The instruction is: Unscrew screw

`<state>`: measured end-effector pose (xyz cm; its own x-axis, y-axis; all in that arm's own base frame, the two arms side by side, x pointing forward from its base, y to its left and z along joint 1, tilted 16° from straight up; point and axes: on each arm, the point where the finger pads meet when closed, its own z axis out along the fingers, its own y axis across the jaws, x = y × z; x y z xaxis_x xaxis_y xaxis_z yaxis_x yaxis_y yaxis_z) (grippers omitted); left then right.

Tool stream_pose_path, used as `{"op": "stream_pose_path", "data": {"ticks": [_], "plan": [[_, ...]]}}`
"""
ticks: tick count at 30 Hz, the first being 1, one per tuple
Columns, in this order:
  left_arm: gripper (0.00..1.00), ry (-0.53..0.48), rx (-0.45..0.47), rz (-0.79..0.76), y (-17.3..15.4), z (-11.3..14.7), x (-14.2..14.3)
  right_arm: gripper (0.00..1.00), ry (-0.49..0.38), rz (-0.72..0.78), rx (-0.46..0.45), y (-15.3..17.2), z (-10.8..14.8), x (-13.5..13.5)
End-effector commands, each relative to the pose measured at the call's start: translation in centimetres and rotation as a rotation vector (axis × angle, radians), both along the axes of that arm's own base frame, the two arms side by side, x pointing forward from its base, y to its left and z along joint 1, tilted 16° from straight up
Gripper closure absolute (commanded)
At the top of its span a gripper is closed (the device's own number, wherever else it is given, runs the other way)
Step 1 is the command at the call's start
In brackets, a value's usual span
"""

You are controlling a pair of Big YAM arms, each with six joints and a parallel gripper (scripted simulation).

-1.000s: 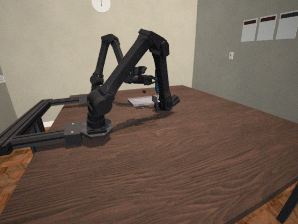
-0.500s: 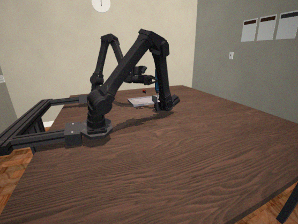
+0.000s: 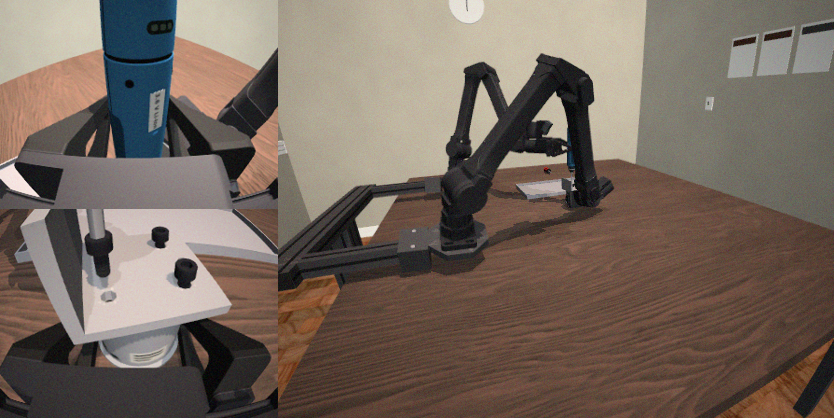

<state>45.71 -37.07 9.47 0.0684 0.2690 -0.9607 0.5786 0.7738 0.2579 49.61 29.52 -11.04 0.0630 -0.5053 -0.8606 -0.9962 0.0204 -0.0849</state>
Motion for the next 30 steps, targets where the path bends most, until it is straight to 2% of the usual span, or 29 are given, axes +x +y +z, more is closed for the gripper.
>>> {"op": "stream_pose_path", "data": {"ticks": [1,9,30], "plan": [[0.58,-0.078,-0.057,-0.020,-2.3,4.7,0.9,0.41,-0.027,0.001,0.009,0.5,0.8,1.1],[0.58,-0.085,-0.067,-0.018,-2.4,5.6,1.0,0.41,-0.027,0.001,0.009,0.5,0.8,1.1],[0.58,-0.084,-0.075,-0.018,-2.6,5.8,1.2,0.41,-0.027,0.001,0.009,0.5,0.8,1.1]]}}
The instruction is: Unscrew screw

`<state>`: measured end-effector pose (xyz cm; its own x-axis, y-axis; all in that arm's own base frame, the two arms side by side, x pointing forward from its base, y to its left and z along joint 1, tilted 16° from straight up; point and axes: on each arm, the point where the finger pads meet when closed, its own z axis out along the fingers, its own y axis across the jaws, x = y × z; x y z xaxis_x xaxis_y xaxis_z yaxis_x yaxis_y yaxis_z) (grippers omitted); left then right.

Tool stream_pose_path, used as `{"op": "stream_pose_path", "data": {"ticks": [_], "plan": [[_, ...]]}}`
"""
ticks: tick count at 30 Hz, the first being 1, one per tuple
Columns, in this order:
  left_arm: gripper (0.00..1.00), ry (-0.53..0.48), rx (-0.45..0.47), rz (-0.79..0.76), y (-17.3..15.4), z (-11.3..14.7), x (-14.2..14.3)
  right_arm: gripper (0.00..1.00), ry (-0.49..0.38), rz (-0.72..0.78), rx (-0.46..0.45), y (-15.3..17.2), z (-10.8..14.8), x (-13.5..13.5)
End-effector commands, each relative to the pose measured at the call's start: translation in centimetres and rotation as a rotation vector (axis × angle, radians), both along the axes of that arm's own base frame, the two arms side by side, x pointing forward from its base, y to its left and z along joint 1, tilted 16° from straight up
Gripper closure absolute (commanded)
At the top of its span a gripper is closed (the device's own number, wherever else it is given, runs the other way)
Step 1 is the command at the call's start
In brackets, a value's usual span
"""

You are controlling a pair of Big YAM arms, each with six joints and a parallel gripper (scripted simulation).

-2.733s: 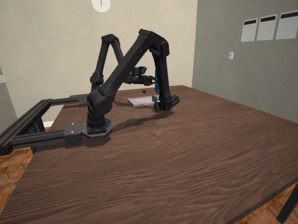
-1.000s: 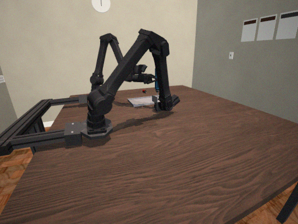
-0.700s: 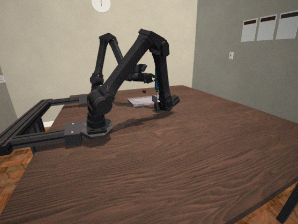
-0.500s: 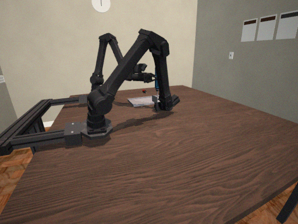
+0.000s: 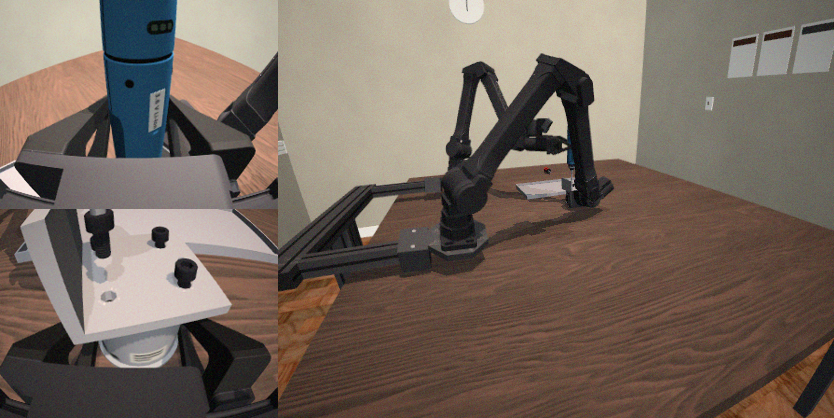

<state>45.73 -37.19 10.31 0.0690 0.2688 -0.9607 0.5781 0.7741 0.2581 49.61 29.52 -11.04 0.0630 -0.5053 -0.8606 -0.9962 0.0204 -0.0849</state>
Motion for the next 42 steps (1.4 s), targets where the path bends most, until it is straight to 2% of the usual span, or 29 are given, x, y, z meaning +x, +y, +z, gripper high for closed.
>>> {"op": "stream_pose_path", "data": {"ticks": [1,18,31,42], "plan": [[0.58,-0.085,-0.077,-0.018,-2.5,5.0,1.2,0.41,-0.027,0.001,0.009,0.5,0.8,1.1],[0.58,-0.066,-0.070,-0.018,-2.7,4.7,1.3,0.41,-0.027,0.001,0.009,0.5,0.8,1.1],[0.58,-0.085,-0.089,-0.018,-2.9,6.3,1.2,0.41,-0.027,0.001,0.009,0.5,0.8,1.1],[0.58,-0.077,-0.084,-0.018,-3.0,6.5,1.2,0.41,-0.027,0.001,0.009,0.5,0.8,1.1]]}}
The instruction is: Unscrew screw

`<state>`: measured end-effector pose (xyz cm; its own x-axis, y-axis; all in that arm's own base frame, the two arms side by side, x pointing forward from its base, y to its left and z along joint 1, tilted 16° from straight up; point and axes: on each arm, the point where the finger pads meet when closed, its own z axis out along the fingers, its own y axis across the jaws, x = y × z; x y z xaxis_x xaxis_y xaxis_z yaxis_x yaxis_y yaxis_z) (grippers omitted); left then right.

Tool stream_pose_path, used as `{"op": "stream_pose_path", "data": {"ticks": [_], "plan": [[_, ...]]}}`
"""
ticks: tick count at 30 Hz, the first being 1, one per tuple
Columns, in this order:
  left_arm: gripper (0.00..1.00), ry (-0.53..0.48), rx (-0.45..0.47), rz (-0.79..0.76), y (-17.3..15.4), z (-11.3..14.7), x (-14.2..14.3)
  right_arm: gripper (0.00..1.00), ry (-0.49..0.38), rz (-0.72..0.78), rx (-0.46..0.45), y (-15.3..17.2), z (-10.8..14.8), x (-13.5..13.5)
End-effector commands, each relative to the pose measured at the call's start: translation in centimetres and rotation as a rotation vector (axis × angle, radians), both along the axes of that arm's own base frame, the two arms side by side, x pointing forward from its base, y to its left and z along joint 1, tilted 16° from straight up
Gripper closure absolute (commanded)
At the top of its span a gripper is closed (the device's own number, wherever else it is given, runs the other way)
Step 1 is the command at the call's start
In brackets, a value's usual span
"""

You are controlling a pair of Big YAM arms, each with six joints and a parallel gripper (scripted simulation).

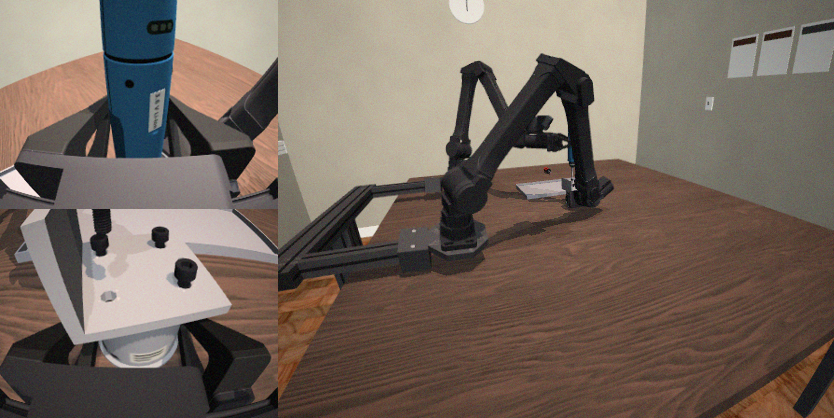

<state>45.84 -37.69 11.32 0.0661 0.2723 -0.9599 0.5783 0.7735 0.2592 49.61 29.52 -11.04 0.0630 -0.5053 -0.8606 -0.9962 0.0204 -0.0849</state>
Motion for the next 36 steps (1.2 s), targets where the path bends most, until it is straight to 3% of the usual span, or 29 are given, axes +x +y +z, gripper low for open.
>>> {"op": "stream_pose_path", "data": {"ticks": [1,36], "plan": [[0.58,-0.076,-0.084,-0.018,-2.6,5.4,1.1,0.41,-0.027,0.001,0.009,0.5,0.8,1.1],[0.58,-0.079,-0.092,-0.018,-2.9,6.7,1.1,0.41,-0.027,0.001,0.009,0.5,0.8,1.1]]}}
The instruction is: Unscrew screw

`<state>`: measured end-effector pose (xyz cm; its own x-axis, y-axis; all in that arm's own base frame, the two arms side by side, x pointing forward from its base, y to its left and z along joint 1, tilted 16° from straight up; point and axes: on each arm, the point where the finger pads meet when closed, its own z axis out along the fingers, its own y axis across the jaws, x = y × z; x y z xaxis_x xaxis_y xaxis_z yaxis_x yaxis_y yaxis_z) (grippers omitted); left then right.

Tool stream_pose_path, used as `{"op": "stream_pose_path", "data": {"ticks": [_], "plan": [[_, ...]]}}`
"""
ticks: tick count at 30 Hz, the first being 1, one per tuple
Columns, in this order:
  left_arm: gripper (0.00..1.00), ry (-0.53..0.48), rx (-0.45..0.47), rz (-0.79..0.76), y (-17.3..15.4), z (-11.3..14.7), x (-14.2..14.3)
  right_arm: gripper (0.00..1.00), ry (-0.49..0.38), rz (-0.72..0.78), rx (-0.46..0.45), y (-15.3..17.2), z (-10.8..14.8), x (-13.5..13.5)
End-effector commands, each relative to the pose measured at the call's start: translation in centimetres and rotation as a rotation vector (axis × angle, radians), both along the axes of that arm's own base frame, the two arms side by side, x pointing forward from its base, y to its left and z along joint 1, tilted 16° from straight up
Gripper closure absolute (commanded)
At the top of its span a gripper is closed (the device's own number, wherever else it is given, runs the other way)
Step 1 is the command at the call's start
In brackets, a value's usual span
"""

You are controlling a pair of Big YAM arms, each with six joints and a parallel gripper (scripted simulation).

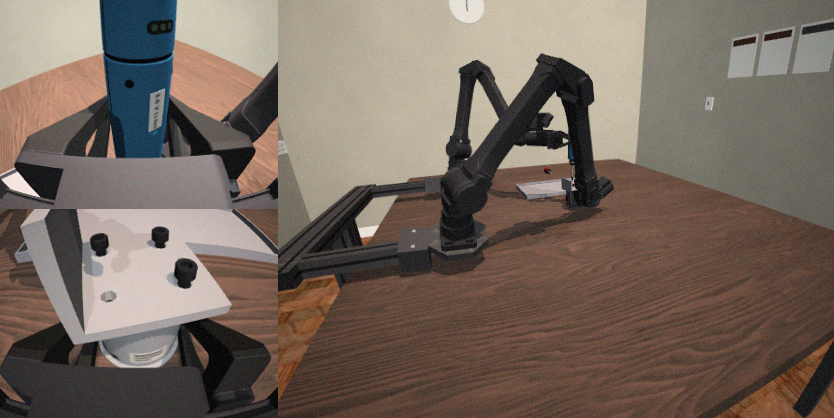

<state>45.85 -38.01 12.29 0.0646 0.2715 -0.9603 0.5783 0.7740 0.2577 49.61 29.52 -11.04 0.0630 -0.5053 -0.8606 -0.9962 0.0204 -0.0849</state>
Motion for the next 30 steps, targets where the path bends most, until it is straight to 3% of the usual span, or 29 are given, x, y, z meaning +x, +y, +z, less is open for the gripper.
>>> {"op": "stream_pose_path", "data": {"ticks": [1,30], "plan": [[0.58,-0.082,-0.092,-0.018,-2.6,5.9,1.1,0.41,-0.027,0.001,0.009,0.5,0.8,1.1],[0.58,-0.091,-0.102,-0.017,-2.7,6.9,1.1,0.41,-0.027,0.001,0.009,0.5,0.8,1.1]]}}
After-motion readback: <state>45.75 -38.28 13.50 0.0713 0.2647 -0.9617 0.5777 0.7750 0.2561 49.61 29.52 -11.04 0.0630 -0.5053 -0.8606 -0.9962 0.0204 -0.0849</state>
